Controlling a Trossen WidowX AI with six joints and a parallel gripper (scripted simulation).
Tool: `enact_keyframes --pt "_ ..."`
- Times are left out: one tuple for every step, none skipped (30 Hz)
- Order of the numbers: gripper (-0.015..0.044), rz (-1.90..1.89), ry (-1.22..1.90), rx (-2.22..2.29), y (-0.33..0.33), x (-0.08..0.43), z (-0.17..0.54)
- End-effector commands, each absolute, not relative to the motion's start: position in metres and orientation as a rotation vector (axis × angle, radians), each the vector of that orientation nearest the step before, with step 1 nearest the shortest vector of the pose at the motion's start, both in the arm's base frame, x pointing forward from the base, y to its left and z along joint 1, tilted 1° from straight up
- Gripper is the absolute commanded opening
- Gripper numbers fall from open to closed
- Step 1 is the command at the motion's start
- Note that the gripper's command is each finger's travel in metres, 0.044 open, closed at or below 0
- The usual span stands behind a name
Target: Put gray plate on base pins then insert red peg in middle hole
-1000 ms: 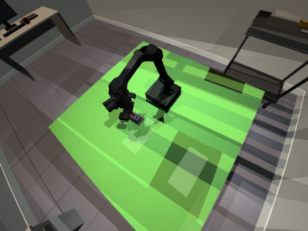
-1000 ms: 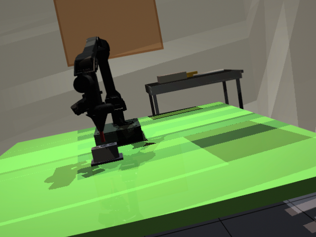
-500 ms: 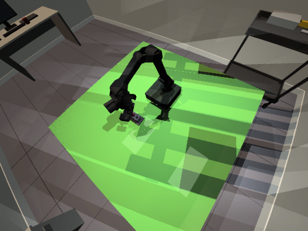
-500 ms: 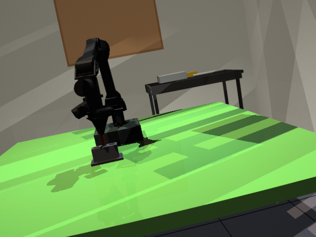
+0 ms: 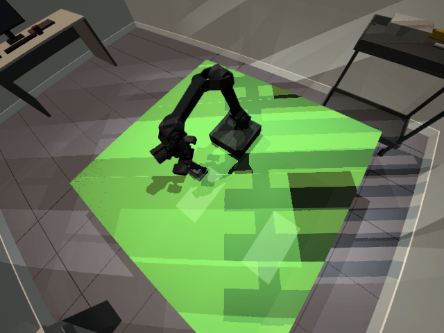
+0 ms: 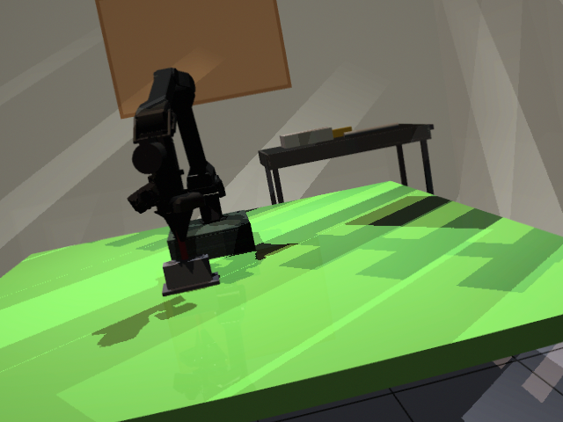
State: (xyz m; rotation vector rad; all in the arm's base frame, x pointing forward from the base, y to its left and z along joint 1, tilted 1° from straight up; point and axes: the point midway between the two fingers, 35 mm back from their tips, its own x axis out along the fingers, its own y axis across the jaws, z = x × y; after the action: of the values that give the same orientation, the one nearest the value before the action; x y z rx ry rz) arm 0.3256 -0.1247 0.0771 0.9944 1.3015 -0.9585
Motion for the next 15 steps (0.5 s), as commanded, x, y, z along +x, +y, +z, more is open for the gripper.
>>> enact_keyframes --pt "0.0000 -0.958 1.300 0.994 -0.1248 0.3257 0.0763" --pt "0.0000 -0.958 1.300 0.994 -0.1248 0.3256 0.0761" --pt "0.0000 -0.958 1.300 0.994 -0.1247 0.3254 0.0760" --pt "0.0000 -0.958 1.300 0.994 -0.1247 0.3253 0.0760" --pt "0.0000 -0.958 1.300 0.994 -0.1246 0.3251 0.0759" --pt "0.0000 -0.958 1.300 0.994 -0.1246 0.3250 0.0758" --pt "0.0000 -0.958 1.300 0.994 -0.1245 0.3249 0.0756" --pt "0.0000 -0.958 1.300 0.994 -0.1245 0.3248 0.0755" --pt "0.0000 -0.958 1.300 0.994 -0.1245 0.3246 0.0754" --pt "0.0000 -0.958 1.300 0.994 -0.1244 0.3246 0.0753" --pt "0.0000 -0.958 1.300 0.994 -0.1244 0.3245 0.0752" --pt "0.0000 -0.958 1.300 0.994 -0.1244 0.3245 0.0752" --pt "0.0000 -0.958 1.300 0.994 -0.1244 0.3245 0.0751" --pt "0.0000 -0.958 1.300 0.994 -0.1244 0.3245 0.0750" --pt "0.0000 -0.958 1.300 0.994 -0.1245 0.3246 0.0749"
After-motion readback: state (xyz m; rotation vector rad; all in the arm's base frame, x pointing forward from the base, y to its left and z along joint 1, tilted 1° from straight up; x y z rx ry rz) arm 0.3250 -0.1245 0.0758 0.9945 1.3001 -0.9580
